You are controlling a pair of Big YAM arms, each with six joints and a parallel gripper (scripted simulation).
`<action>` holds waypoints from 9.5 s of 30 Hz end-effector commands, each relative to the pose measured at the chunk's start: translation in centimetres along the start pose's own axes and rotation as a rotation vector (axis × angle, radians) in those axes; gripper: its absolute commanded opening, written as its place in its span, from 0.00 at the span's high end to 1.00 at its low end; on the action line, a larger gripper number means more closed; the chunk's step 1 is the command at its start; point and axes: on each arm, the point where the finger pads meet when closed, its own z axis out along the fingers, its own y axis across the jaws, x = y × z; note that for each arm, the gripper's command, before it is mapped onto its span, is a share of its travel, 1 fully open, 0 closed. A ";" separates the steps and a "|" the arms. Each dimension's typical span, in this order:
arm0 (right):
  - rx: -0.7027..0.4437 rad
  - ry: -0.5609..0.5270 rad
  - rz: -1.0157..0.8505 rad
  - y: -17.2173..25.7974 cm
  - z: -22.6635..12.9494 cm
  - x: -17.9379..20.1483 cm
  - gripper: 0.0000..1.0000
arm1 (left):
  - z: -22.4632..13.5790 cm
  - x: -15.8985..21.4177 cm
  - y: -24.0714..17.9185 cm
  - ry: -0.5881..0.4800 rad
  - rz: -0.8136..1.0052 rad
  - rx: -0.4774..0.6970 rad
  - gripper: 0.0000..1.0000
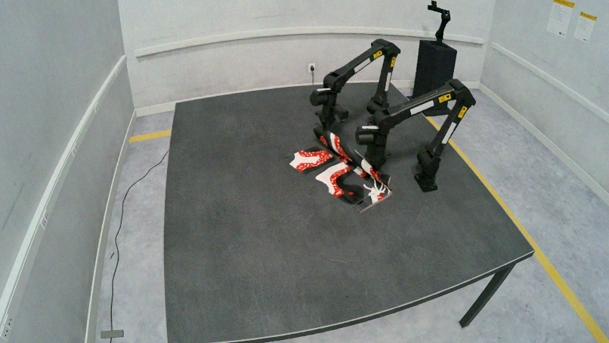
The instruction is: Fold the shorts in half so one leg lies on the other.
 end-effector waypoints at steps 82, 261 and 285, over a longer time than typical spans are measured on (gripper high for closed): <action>0.037 0.013 -0.097 -13.6 12.1 1.0 1.00 | 5.9 -0.1 12.6 -0.014 -0.110 -0.042 1.00; 0.381 -0.027 0.434 -17.0 -4.0 5.9 0.46 | -9.4 -4.4 18.9 -0.242 -0.347 -0.382 0.46; 0.832 -0.236 1.004 -18.3 -16.0 13.3 0.46 | -21.8 -8.3 23.6 -0.659 -0.609 -0.698 0.46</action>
